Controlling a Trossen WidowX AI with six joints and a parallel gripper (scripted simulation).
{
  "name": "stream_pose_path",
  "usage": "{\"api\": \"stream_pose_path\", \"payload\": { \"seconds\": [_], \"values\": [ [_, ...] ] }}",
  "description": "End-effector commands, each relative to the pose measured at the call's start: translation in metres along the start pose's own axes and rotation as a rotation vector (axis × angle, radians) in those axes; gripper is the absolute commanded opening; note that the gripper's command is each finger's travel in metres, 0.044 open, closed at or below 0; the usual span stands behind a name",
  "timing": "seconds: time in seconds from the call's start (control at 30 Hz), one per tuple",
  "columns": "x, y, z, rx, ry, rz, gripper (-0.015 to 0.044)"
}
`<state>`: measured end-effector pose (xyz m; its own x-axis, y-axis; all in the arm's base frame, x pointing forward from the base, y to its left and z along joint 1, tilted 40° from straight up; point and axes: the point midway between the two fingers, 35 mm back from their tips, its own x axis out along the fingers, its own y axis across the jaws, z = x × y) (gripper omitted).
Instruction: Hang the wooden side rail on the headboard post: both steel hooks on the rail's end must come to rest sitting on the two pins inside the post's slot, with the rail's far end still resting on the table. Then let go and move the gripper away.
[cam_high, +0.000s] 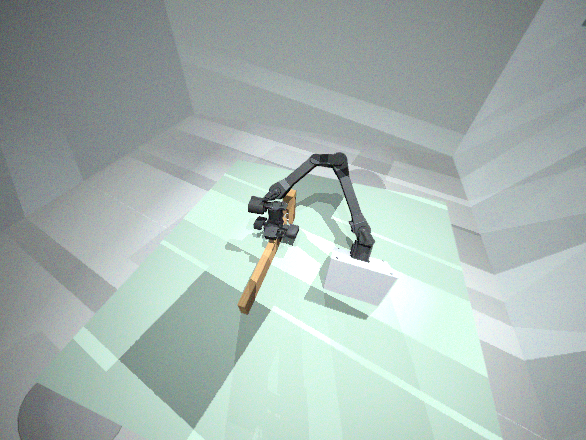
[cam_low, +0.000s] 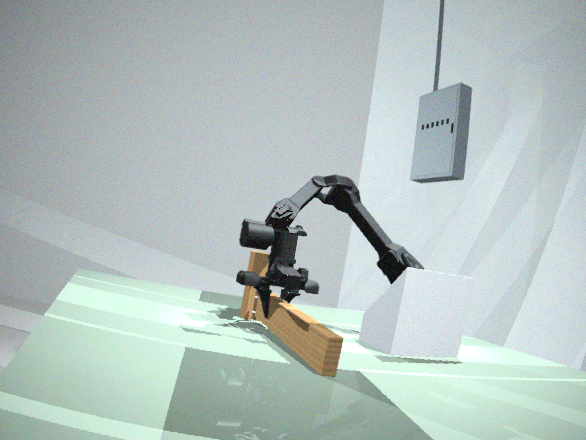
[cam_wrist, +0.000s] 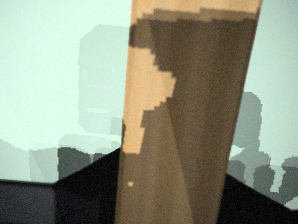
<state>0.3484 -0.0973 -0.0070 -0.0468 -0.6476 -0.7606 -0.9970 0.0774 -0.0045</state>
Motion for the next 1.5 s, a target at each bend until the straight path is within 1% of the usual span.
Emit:
{"api": "stream_pose_path", "payload": {
  "seconds": [0.0,1.47],
  "values": [
    [-0.0048,-0.0023,-0.0004,-0.003,-0.003,-0.015,0.0000],
    [-0.0046,-0.0027,-0.0051,-0.003,-0.002,-0.015,0.0000]
  ]
}}
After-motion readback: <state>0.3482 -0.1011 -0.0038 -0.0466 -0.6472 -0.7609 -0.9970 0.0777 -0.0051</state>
